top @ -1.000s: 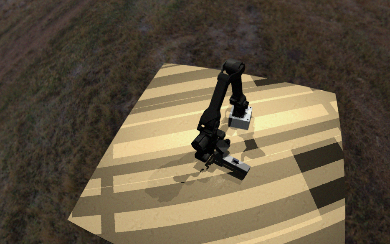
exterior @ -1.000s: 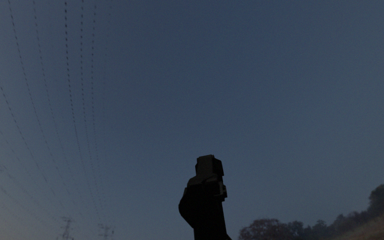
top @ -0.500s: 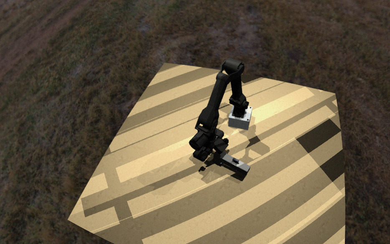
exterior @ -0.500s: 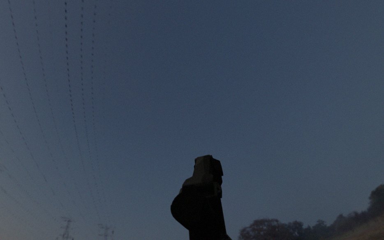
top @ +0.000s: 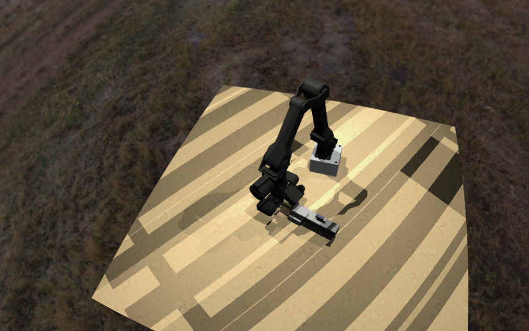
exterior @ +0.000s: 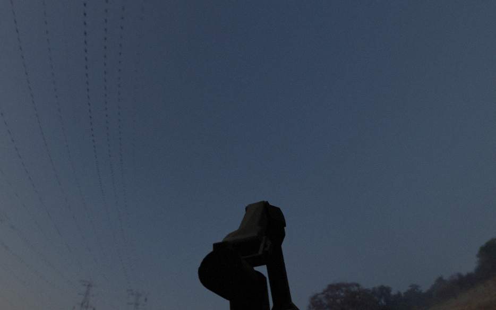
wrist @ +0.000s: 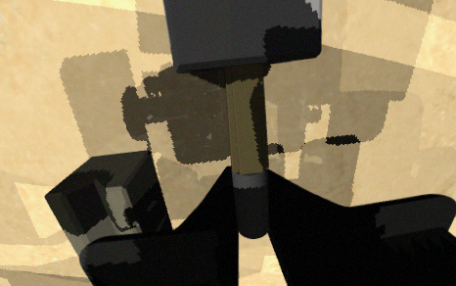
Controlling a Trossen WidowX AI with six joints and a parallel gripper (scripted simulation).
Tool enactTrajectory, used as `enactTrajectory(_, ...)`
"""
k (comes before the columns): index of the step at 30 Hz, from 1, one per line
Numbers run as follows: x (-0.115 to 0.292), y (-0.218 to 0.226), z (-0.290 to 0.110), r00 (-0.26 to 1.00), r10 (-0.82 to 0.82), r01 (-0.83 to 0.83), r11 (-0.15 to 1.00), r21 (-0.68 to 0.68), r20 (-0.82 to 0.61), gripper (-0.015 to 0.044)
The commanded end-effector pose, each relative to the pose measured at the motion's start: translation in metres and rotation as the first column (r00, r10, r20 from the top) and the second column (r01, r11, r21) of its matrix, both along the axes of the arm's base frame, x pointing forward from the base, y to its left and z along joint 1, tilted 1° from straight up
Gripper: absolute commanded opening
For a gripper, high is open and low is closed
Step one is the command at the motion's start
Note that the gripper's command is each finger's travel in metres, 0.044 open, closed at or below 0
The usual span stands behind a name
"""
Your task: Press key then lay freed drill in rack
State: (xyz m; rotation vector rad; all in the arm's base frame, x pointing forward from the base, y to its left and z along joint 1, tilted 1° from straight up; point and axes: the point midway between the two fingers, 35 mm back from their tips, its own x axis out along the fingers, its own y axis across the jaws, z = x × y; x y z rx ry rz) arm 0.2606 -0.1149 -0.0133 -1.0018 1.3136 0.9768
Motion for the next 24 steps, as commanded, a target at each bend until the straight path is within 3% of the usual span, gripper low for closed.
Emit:
enactTrajectory(1, -0.002, -0.007, 0.000, 1.000, 0.004, -0.004, 1.000, -0.002, -0.003, 0.0000)
enactTrajectory(7, -0.005, -0.016, 0.001, 1.000, 0.004, -0.004, 1.000, -0.003, -0.003, 0.0000)
enactTrajectory(24, -0.002, -0.006, -0.001, 1.000, 0.003, -0.003, 1.000, -0.002, -0.003, 0.0440)
